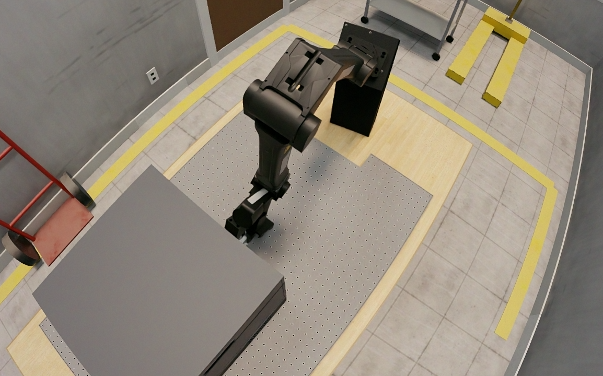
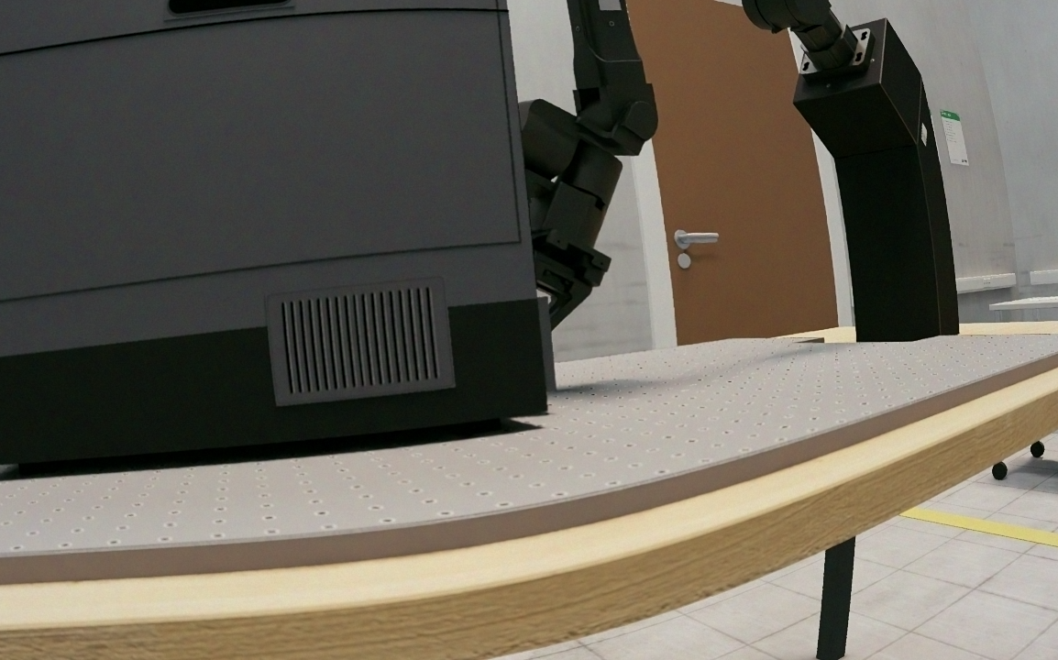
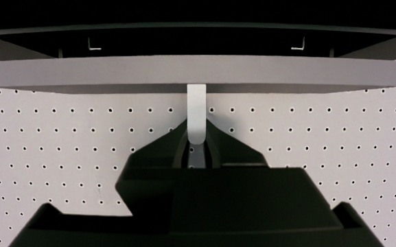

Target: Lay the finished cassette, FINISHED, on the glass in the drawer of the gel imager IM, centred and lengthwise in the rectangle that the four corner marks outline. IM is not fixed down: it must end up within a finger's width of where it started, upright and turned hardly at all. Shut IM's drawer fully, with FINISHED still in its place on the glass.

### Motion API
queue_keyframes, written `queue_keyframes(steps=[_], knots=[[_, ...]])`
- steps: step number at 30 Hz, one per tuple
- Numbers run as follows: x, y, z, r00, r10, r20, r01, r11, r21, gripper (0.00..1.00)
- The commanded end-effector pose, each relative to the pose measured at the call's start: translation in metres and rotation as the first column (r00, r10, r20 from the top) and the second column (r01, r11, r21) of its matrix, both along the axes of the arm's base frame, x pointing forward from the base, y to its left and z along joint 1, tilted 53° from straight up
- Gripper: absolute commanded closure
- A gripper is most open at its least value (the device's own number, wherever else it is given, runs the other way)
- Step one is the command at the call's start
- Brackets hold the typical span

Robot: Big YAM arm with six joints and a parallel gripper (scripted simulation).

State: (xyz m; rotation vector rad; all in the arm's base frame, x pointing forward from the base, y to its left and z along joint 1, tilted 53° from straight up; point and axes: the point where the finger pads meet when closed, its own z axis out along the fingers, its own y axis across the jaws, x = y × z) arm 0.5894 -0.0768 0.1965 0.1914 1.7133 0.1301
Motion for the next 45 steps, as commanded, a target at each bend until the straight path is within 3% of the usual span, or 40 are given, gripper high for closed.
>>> queue_keyframes(steps=[1,45], knots=[[0.0106,-0.0095,0.0097,1.0,-0.016,0.026,0.016,1.0,0.002,0.92],[0.0171,-0.0114,0.0182,1.0,-0.016,0.026,0.016,1.0,0.001,0.92]])
